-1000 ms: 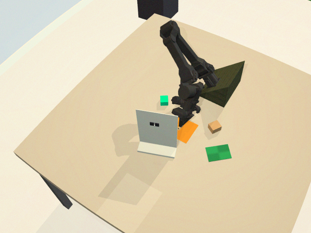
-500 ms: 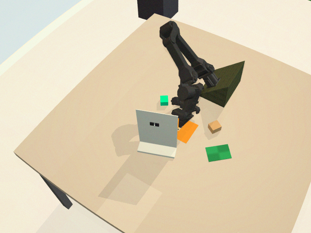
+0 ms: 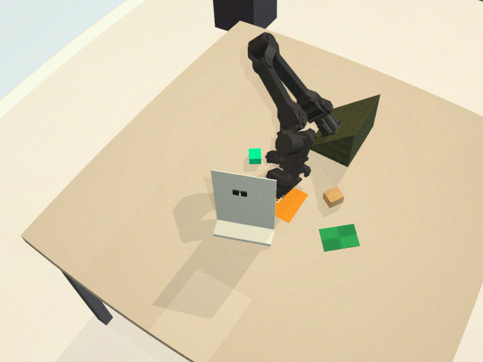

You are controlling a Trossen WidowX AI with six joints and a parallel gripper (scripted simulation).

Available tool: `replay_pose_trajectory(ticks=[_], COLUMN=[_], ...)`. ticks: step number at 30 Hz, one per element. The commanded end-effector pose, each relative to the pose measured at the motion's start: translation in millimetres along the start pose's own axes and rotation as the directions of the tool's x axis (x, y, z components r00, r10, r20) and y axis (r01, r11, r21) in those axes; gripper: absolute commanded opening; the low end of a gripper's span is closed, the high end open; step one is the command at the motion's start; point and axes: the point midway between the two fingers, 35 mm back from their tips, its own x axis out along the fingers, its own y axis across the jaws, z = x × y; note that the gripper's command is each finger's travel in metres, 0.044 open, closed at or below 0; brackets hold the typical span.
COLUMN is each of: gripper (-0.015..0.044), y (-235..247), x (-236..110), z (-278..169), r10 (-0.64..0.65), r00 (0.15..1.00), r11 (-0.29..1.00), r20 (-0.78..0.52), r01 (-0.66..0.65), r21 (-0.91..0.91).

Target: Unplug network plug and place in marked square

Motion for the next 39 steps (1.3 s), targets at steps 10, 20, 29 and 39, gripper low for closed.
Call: replay_pose_trajectory(ticks=[10, 20, 29, 39], gripper=[0.0156, 0.0156, 0.0156, 0.0156], y=[0, 0, 0, 7], x=[-8, -19, -28, -35], z=[-1, -3, -3, -5], r10=[-0.003, -0.005, -0.005, -0.008], r00=[1.000, 1.000, 1.000, 1.000], r11=[1.000, 1.000, 1.000, 1.000], r20=[-0.002, -0.004, -0.005, -0.009], r01=[0.003, 0.005, 0.005, 0.008], r21=[0.000, -0.001, -0.003, -0.002])
